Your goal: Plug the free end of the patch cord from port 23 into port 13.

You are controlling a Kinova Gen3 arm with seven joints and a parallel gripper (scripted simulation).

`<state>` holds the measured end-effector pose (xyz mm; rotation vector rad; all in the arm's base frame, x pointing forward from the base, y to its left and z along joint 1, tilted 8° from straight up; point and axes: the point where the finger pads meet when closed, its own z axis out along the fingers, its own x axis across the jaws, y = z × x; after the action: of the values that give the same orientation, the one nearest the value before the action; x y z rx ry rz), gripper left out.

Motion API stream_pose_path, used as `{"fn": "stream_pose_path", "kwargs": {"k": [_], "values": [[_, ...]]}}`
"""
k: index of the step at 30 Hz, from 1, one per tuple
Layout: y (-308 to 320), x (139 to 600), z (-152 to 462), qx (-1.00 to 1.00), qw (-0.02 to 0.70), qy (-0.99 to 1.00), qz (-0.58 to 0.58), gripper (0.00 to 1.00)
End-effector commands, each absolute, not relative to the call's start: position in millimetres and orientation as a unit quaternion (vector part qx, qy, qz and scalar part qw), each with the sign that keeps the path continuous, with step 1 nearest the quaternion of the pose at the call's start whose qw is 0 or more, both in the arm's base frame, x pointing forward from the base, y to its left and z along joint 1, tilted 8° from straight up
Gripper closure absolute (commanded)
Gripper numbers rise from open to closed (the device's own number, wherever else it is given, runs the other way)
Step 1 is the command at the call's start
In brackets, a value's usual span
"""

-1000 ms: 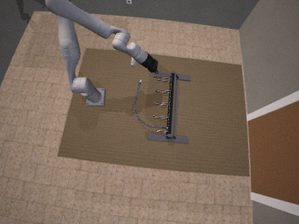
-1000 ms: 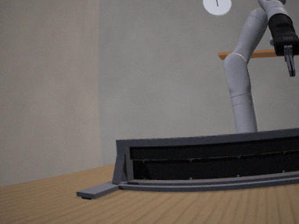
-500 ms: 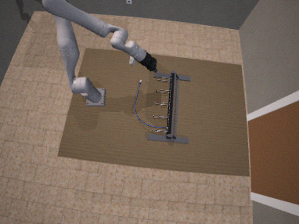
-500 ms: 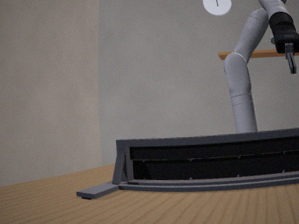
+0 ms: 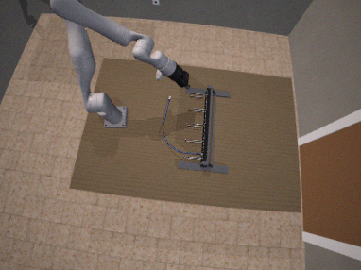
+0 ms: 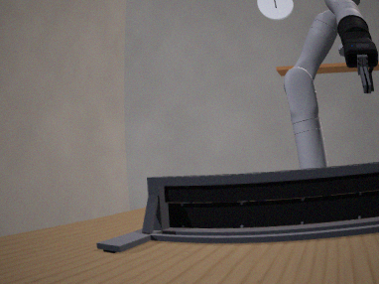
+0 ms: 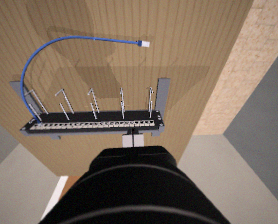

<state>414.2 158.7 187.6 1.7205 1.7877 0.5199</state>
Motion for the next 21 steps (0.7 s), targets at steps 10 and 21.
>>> {"fn": "stream_pose_path", "kwargs": {"k": [10,21], "values": [[110.0,412.4,194.5,0.653,0.294,0.669,0.198,1.0],[74.4,411.5,199.3,0.653,0.294,0.669,0.198,1.0]]}}
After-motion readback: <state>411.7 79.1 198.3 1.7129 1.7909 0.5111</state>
